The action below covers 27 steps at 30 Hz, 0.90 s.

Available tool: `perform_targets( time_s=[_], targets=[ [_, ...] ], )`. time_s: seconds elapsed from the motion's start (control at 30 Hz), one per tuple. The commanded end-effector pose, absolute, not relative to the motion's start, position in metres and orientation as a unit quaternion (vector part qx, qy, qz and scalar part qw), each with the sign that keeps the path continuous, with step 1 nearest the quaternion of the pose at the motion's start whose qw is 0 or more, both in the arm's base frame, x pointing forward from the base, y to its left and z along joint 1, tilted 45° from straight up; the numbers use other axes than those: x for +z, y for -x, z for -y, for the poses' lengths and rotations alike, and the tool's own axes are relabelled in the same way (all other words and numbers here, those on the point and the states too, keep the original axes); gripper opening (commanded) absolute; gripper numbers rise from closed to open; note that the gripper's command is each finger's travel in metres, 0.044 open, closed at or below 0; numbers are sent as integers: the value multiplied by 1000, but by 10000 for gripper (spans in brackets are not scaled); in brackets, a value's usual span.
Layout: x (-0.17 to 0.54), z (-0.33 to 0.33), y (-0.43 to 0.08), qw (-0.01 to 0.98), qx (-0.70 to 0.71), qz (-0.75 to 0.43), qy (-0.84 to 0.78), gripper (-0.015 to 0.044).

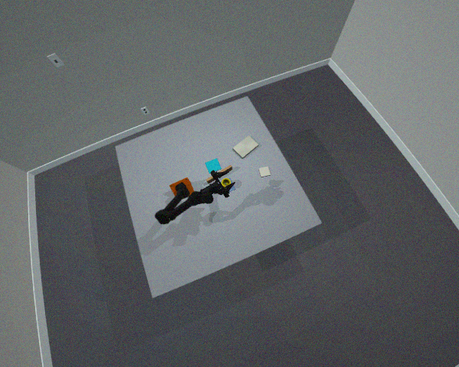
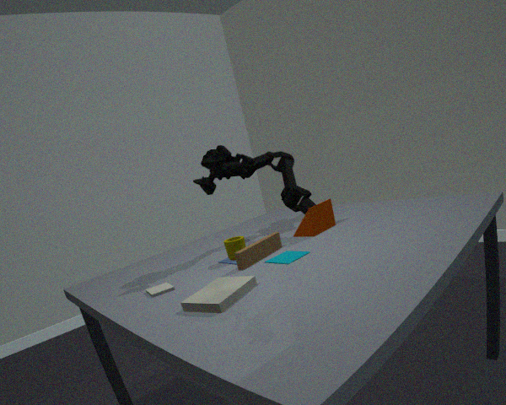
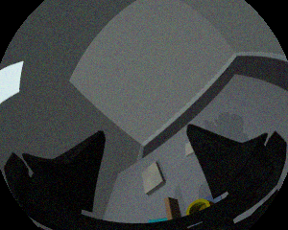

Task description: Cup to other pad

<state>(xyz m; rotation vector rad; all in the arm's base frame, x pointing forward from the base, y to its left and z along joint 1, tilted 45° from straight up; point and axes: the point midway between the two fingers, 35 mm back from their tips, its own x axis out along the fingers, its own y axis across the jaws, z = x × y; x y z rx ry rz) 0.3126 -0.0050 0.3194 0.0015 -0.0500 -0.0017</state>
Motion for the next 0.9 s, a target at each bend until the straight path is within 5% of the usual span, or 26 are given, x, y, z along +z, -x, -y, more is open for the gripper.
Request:
perform_targets(
  time_s=[0.0,0.27,0.67,0.87],
  targets=[
    [317,6,-314,1000,-3,17,2,374],
    [200,29,-344,930,-73,-324,158,167],
    [119,65,-290,496,29,-721,483,167],
    [119,67,-288,453,44,-735,502,167]
  ],
)
